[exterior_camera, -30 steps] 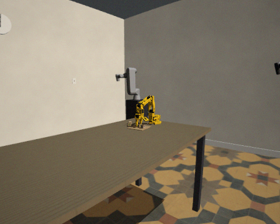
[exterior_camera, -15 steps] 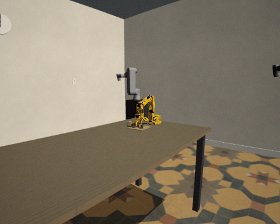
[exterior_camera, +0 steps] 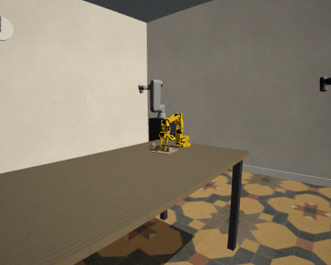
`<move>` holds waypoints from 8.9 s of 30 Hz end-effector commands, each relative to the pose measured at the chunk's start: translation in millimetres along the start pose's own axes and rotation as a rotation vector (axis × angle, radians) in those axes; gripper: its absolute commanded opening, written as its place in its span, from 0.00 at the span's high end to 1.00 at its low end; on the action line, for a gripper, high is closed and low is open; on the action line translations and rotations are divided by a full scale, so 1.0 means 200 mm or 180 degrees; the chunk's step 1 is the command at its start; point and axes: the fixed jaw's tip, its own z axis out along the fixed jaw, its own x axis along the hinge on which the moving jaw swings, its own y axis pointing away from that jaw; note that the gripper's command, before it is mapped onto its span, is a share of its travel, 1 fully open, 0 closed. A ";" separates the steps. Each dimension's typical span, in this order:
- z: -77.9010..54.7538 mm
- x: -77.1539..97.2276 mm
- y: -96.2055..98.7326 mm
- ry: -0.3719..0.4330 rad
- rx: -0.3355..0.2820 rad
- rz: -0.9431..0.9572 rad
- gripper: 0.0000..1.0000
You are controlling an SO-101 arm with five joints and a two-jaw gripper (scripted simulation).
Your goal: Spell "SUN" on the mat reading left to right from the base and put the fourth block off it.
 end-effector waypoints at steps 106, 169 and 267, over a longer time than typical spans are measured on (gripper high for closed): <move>-0.63 0.39 -0.06 0.1015 0.1525 -0.1373 0.68; -0.14 0.63 -0.01 0.0186 0.0137 -0.2265 0.68; 0.06 0.63 -0.03 0.0178 0.0133 -0.2262 0.71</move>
